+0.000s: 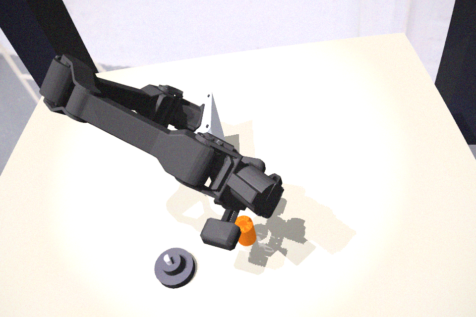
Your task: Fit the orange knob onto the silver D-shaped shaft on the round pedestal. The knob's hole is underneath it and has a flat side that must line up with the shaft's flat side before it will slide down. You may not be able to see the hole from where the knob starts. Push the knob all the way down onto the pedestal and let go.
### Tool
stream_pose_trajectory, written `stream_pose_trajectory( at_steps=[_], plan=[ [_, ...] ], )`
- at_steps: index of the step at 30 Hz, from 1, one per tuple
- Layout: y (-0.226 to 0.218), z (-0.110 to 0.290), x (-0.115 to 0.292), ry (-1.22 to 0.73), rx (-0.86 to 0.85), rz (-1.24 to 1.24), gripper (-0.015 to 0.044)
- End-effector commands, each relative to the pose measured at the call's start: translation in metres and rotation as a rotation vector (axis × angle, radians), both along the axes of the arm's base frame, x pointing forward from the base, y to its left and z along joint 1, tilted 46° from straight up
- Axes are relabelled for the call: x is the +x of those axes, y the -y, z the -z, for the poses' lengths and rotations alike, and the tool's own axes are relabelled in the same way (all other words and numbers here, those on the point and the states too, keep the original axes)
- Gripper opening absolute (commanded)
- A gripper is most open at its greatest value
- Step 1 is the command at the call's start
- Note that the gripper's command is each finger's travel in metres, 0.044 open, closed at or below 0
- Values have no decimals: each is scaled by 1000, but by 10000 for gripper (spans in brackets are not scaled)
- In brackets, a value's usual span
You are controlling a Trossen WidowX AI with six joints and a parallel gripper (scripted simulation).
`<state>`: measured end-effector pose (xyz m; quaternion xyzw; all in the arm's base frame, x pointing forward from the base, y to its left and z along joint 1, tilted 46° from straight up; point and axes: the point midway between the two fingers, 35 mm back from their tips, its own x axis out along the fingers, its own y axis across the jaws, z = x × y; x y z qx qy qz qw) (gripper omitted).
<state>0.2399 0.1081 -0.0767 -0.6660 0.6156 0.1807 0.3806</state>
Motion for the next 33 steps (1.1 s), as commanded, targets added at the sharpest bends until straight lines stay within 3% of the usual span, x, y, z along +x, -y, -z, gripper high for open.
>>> stream_pose_trajectory(
  at_steps=[1,33],
  plan=[
    [6,6,0,-5,-8,-2,440],
    [42,42,8,-7,-12,-3,440]
  ],
)
